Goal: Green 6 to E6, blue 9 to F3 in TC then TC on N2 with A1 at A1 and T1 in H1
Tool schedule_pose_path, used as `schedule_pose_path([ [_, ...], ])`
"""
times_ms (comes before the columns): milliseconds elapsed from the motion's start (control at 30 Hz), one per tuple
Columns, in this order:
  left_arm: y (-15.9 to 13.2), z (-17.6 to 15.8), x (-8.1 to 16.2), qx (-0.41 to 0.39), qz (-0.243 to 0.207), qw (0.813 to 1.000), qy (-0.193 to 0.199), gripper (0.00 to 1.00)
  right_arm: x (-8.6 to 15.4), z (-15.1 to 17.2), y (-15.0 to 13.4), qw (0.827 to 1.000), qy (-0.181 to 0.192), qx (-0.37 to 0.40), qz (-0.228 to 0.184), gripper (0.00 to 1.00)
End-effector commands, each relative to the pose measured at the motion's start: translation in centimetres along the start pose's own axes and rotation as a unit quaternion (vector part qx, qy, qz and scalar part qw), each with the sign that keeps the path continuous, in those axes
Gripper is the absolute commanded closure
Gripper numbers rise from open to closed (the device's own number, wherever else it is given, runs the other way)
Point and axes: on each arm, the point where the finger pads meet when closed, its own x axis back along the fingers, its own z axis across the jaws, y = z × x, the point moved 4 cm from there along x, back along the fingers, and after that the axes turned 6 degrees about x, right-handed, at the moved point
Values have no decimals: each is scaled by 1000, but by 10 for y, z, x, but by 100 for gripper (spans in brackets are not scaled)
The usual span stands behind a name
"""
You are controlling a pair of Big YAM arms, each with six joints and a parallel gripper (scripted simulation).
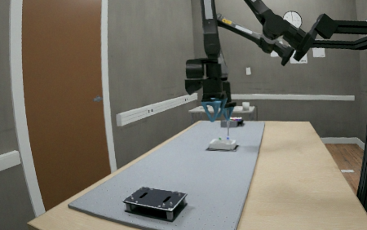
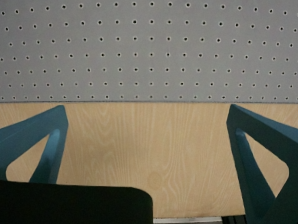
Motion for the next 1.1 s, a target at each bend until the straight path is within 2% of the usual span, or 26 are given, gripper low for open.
schedule_pose_path([
  [0, 0, 0, 0, -2, -1, 1000, -1, 0, -13, 1, -6, 1000, 2, 5, 12, 93],
  [1067, 0, 0, 0, -2, -1, 1000, -1, 0, -13, 4, -12, 1000, 3, 6, 13, 93],
])
